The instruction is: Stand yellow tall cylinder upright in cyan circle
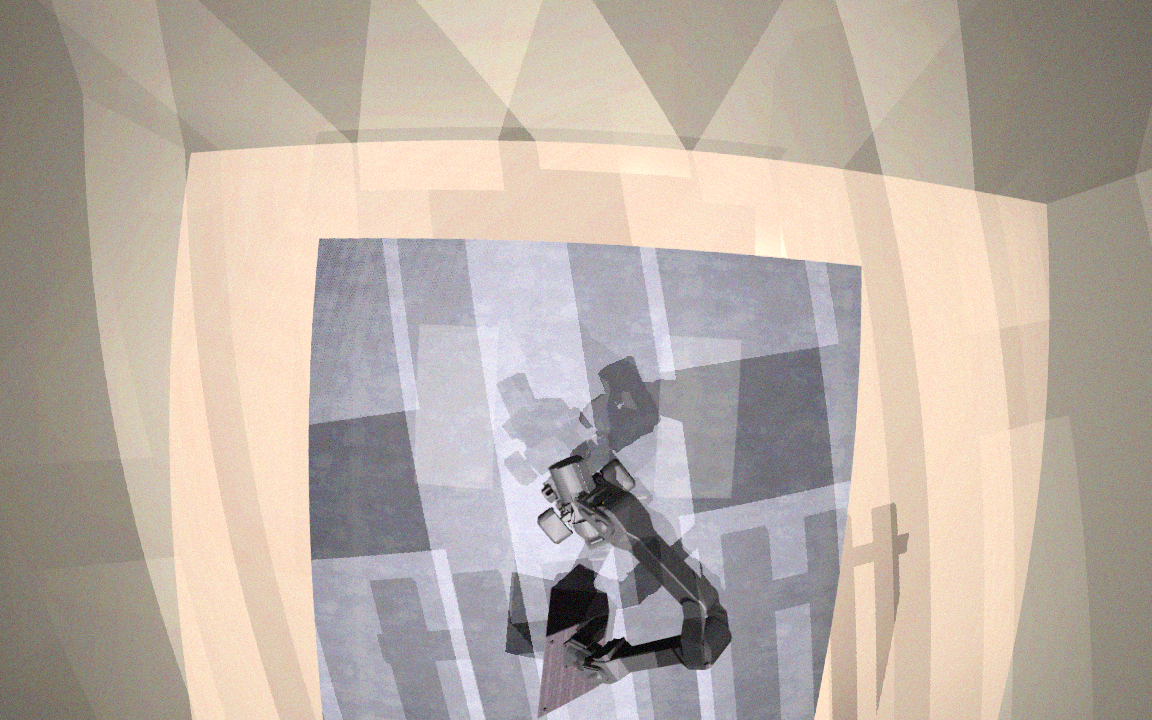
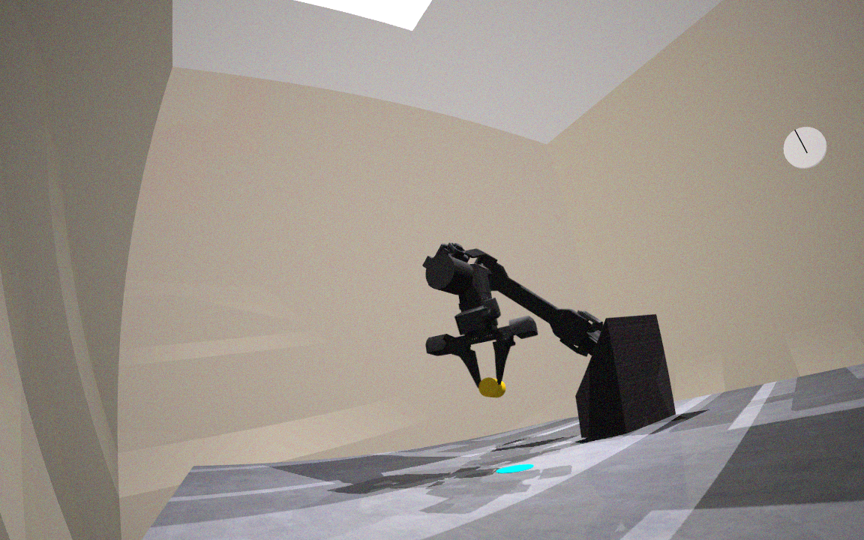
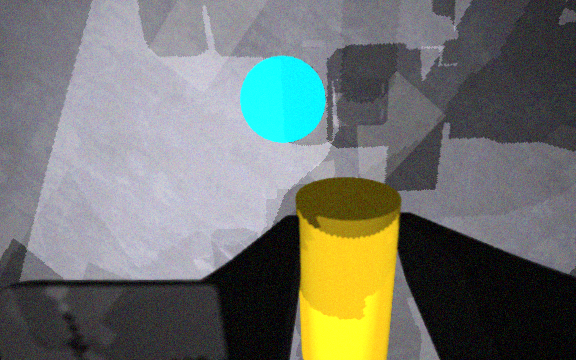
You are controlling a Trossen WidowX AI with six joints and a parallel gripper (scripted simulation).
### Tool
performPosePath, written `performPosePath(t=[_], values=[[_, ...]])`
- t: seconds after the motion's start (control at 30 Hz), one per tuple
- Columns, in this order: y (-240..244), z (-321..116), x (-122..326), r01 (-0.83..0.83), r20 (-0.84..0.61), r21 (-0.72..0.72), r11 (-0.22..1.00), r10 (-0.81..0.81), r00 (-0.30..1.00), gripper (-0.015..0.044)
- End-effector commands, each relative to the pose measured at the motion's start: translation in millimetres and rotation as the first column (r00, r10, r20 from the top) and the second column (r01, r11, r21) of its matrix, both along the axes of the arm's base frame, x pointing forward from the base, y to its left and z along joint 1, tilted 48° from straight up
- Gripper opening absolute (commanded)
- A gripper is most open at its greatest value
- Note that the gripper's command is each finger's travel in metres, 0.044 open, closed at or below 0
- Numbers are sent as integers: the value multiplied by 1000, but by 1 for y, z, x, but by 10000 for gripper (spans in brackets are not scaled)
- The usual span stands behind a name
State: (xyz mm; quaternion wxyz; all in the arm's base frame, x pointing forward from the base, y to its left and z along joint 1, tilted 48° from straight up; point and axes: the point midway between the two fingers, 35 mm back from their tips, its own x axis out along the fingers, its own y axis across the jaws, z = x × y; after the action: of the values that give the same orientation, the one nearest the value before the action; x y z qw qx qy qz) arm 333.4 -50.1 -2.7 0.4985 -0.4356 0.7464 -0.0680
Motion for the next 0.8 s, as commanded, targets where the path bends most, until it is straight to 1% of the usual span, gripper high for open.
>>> performPosePath(t=[0.0, 0.2, 0.43, 0.77], values=[[7, -7, 2, -71, -78, 16, 997, 72, 994, 105], [16, -16, 3, -176, -189, 44, 983, 181, 965, 105], [27, -28, 4, -287, -309, 88, 954, 300, 902, 105], [26, -31, 3, -287, -319, 118, 950, 310, 896, 105]])
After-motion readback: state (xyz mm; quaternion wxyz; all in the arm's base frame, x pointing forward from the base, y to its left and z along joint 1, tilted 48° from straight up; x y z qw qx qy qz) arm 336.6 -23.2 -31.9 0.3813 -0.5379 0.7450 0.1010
